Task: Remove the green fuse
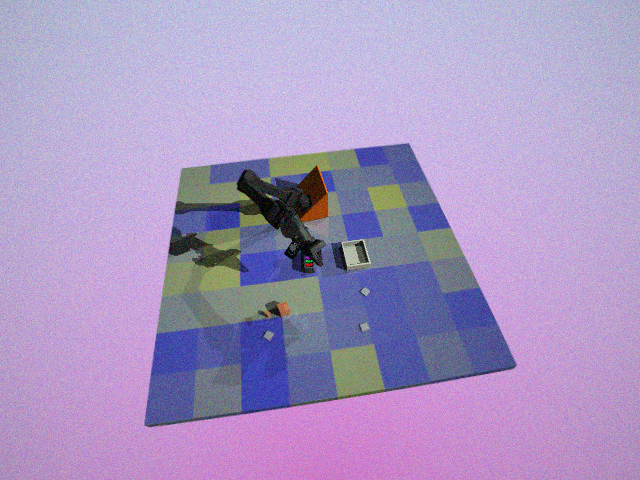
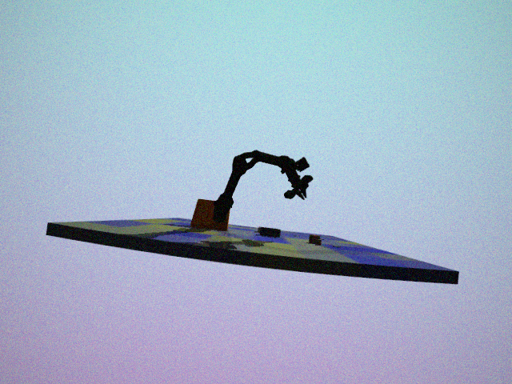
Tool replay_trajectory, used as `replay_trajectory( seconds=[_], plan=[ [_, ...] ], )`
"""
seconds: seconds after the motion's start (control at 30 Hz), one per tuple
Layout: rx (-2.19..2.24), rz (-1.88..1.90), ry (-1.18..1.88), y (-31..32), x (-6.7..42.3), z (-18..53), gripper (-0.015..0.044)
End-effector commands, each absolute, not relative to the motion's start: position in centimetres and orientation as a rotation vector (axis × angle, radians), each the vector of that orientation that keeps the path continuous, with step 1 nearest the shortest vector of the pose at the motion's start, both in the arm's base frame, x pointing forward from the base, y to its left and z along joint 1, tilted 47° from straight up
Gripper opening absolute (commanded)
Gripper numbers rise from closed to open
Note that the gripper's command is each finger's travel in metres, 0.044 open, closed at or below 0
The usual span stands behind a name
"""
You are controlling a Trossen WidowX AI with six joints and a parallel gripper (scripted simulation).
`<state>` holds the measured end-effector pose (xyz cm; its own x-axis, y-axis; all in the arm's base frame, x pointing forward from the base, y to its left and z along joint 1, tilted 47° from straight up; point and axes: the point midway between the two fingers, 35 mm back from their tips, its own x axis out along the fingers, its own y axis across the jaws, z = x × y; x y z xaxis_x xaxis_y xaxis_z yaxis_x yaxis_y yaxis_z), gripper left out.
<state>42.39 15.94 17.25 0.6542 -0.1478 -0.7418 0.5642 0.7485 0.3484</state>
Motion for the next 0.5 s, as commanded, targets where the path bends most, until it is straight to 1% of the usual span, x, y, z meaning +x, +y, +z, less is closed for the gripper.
replay_trajectory(
  seconds=[0.0, 0.17, 0.33, 0.47],
  plan=[
    [0.694, -0.8, 0.772, 11.5, 38.4, 12.0, 0.0066],
    [0.726, -1.085, 0.699, 8.0, 34.8, 9.3, 0.0066],
    [0.718, -1.345, 0.55, 4.7, 31.0, 7.4, 0.0066],
    [0.709, -1.41, 0.492, 3.9, 29.9, 7.0, 0.0066]
  ],
)
